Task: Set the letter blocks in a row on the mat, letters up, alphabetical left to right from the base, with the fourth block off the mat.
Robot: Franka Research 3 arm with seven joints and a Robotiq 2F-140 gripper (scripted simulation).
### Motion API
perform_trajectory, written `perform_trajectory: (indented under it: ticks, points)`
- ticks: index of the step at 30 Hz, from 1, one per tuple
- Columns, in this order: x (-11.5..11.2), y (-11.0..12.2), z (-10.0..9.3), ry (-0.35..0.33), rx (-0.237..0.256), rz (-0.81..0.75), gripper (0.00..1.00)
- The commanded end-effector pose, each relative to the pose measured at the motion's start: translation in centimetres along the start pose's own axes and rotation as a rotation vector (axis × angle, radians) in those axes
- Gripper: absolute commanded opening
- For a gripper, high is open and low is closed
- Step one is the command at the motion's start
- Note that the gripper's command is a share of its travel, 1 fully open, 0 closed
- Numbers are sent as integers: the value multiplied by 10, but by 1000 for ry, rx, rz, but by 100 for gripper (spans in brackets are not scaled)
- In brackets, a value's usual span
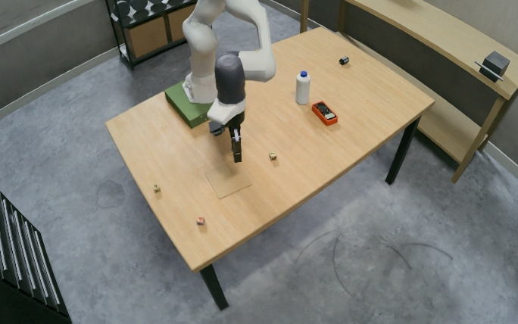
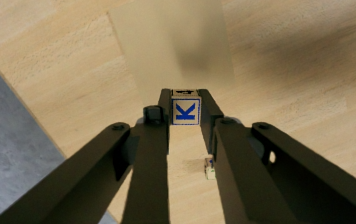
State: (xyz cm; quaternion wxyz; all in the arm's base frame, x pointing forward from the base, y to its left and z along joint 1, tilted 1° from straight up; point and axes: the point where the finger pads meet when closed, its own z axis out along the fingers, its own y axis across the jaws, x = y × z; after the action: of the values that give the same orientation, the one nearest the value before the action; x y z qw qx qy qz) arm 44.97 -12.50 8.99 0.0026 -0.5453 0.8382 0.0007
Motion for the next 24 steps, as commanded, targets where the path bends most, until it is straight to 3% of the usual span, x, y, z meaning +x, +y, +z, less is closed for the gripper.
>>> perform_trajectory:
  ticks: [1, 14, 24]
  points:
    - [2, -2, -1, 4, 7, -52, 22]
    - [2, -2, 5, 4, 8, -52, 22]
    - [2, -2, 43, 4, 8, -52, 22]
